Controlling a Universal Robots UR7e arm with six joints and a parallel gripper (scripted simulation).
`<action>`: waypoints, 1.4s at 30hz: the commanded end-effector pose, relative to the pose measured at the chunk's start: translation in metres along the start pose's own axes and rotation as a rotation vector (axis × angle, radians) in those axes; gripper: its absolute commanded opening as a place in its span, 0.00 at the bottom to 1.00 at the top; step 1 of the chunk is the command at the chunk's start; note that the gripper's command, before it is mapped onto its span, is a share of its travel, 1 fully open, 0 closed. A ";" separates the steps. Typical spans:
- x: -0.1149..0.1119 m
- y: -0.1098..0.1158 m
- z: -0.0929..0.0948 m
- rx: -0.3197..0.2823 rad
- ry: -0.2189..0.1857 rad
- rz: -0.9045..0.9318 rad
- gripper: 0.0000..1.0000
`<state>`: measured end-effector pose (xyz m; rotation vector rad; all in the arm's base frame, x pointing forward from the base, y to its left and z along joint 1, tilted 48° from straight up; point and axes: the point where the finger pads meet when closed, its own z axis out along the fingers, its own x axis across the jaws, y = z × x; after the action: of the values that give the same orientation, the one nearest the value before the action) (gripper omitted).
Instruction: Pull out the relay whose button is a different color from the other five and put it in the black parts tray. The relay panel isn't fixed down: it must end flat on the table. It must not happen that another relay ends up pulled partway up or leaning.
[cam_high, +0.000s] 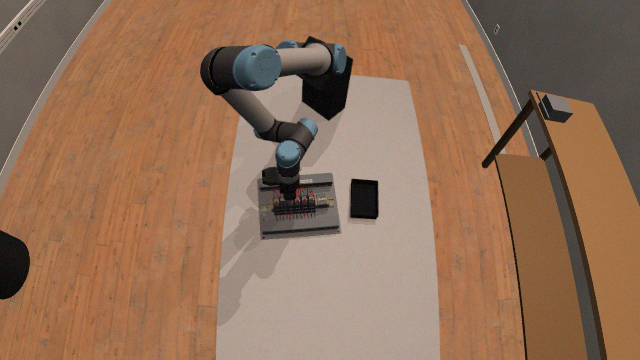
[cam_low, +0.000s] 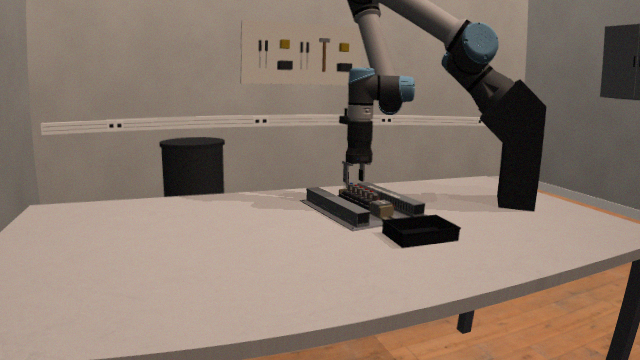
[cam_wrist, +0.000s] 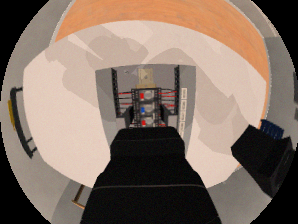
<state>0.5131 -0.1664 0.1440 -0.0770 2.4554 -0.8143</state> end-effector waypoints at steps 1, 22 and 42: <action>0.000 0.000 0.000 0.000 -0.001 0.000 0.98; 0.000 0.000 0.000 0.000 -0.001 0.000 0.98; 0.000 0.000 0.004 0.000 -0.001 0.000 0.98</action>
<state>0.5143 -0.1677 0.1425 -0.0769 2.4554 -0.8143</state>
